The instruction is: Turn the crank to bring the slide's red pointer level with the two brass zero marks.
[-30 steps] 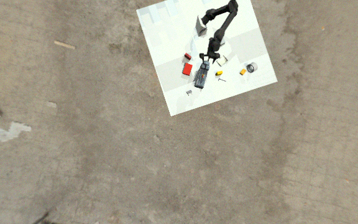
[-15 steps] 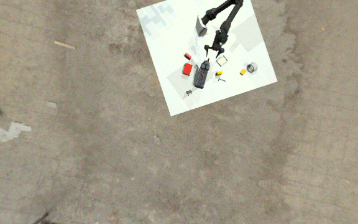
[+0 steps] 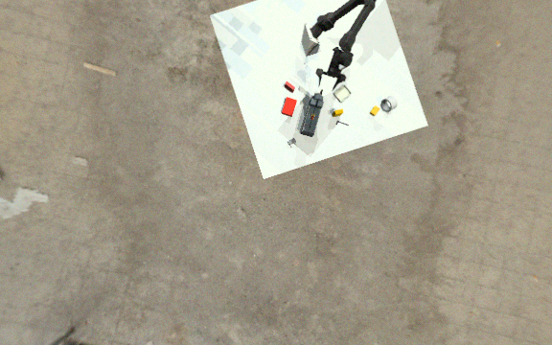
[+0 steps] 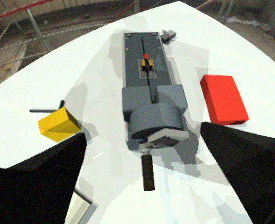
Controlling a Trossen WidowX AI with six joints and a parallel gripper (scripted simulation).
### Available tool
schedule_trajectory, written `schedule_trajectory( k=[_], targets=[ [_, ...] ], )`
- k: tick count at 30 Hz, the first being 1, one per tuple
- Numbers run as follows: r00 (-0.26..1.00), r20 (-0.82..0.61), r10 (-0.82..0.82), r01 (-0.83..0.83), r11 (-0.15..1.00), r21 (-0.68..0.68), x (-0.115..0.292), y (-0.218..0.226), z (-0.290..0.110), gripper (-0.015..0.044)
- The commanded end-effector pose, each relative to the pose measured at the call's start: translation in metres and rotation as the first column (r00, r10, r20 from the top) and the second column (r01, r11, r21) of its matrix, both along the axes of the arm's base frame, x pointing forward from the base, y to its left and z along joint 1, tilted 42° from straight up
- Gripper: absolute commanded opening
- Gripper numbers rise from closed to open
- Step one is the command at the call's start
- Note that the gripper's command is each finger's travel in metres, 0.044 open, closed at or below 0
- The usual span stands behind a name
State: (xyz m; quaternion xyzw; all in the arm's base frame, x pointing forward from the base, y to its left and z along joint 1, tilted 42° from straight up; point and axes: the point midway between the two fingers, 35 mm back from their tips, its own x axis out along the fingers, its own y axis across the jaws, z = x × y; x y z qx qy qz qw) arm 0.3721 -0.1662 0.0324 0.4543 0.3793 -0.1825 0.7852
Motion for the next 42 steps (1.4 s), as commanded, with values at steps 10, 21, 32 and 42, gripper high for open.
schedule_trajectory(
  k=[10,21,32,42],
  targets=[
    [1.0,-0.02,-0.006,0.007,1.0,0.015,0.001,0.048,-0.055,0.044],
    [1.0,-0.021,-0.006,0.006,1.0,0.016,0.004,0.057,-0.065,0.044],
    [1.0,-0.022,-0.006,0.006,1.0,0.016,0.006,0.069,-0.079,0.044],
    [1.0,-0.021,-0.006,0.006,1.0,0.017,0.008,0.08,-0.091,0.044]
  ],
)
